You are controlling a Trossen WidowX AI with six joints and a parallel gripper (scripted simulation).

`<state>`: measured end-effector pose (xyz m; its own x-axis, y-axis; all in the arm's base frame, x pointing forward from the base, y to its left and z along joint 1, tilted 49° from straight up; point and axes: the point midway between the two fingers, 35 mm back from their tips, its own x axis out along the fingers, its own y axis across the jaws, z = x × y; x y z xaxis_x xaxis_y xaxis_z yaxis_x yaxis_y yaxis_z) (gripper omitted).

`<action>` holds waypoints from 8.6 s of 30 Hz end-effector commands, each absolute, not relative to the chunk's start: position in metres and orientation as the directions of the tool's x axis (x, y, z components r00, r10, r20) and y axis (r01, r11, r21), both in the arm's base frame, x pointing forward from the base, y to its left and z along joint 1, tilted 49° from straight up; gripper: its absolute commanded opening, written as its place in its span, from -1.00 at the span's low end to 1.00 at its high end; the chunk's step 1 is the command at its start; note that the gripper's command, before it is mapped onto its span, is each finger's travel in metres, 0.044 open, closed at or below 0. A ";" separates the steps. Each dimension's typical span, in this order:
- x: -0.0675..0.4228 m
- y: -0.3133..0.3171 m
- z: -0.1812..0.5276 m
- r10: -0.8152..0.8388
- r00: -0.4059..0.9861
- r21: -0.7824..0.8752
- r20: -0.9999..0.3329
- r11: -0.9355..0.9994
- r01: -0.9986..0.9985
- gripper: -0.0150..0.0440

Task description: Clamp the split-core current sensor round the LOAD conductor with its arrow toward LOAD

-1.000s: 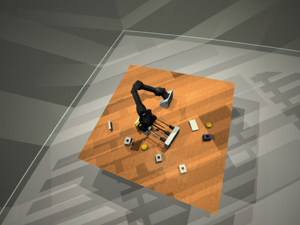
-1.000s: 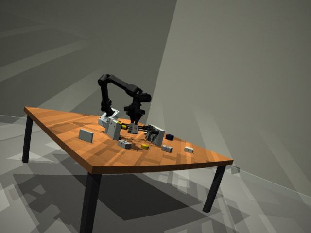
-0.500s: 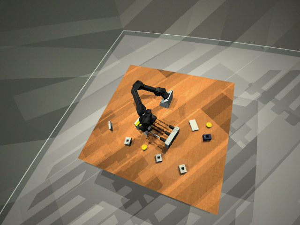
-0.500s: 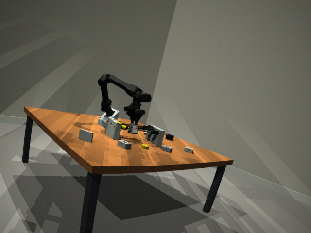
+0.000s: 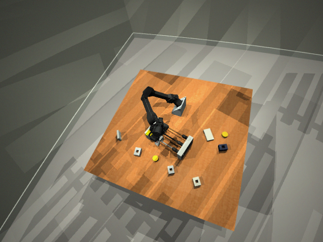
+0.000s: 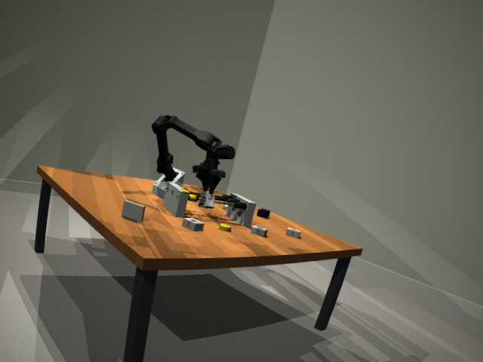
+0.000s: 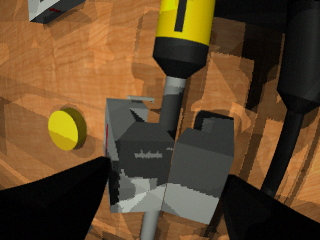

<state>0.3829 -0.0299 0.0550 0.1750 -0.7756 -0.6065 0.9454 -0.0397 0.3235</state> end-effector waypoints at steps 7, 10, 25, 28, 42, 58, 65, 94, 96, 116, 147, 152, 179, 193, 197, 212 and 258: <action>0.384 -0.028 0.055 -0.773 0.170 0.321 -0.610 -0.045 0.946 -0.49; 0.387 -0.029 0.055 -0.772 0.148 0.306 -0.619 -0.062 0.950 -0.49; 0.398 -0.032 0.056 -0.753 -0.004 0.202 -0.658 -0.182 0.962 -0.49; 0.399 -0.033 0.057 -0.748 -0.036 0.181 -0.662 -0.207 0.961 -0.49; 0.396 -0.035 0.055 -0.757 -0.015 0.191 -0.654 -0.184 0.964 0.75; 0.396 -0.065 0.031 -0.755 -0.019 0.195 -0.656 -0.193 0.962 1.00; 0.396 -0.069 0.028 -0.755 -0.019 0.195 -0.656 -0.193 0.962 1.00; 0.397 -0.088 0.012 -0.755 -0.018 0.195 -0.655 -0.193 0.962 1.00; 0.397 -0.088 0.012 -0.755 -0.018 0.195 -0.655 -0.193 0.962 1.00; 0.397 -0.088 0.012 -0.755 -0.018 0.195 -0.655 -0.193 0.962 1.00; 0.397 -0.088 0.012 -0.755 -0.018 0.195 -0.655 -0.193 0.962 1.00; 0.397 -0.088 0.012 -0.755 -0.018 0.195 -0.655 -0.193 0.962 1.00; 0.397 -0.088 0.012 -0.755 -0.018 0.195 -0.655 -0.193 0.962 1.00; 0.397 -0.088 0.012 -0.755 -0.018 0.195 -0.655 -0.193 0.962 1.00; 0.397 -0.088 0.012 -0.755 -0.018 0.195 -0.655 -0.193 0.962 1.00; 0.397 -0.088 0.012 -0.755 -0.018 0.195 -0.655 -0.193 0.962 1.00; 0.397 -0.088 0.012 -0.755 -0.018 0.195 -0.655 -0.193 0.962 1.00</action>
<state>0.3970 -0.0825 0.0149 -0.0107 -0.7538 -0.6570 0.9633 -0.1841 0.1956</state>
